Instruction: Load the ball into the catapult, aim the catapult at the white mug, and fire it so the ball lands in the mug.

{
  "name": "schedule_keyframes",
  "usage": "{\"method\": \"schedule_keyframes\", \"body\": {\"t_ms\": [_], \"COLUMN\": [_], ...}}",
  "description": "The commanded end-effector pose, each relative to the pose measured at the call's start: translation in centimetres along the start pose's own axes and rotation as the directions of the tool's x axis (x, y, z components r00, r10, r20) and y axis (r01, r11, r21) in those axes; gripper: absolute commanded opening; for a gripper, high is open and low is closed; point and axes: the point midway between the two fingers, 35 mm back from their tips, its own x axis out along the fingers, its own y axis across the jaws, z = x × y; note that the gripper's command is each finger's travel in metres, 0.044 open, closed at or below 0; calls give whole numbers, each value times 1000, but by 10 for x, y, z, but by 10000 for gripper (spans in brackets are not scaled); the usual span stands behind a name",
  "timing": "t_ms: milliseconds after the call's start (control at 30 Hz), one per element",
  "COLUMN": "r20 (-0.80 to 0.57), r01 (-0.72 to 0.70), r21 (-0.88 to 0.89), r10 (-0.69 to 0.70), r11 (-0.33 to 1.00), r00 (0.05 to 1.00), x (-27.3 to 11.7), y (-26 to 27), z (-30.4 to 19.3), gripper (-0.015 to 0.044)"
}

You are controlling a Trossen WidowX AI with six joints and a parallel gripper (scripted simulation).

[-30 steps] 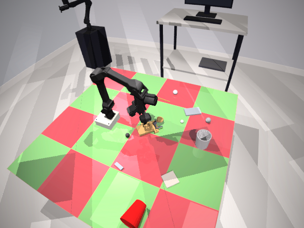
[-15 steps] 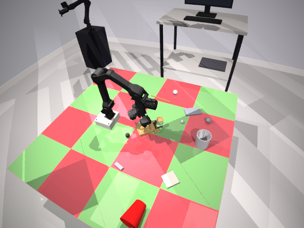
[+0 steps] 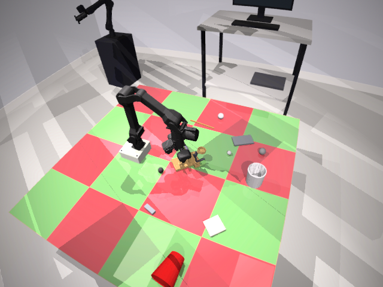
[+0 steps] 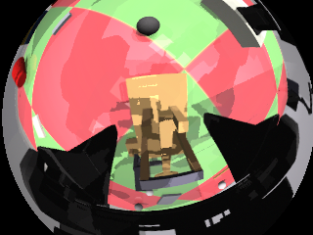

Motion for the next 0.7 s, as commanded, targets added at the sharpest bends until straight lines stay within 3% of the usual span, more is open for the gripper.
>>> {"method": "schedule_keyframes", "body": {"t_ms": [0,667], "r20": [2,2], "r01": [6,6], "r21": [3,3], "r10": [-6,-6], "r11": [1000,1000], "r00": [1000,1000], "x": [9,35], "y": [-1,-3], "z": [1,2], "gripper": [440,440]}}
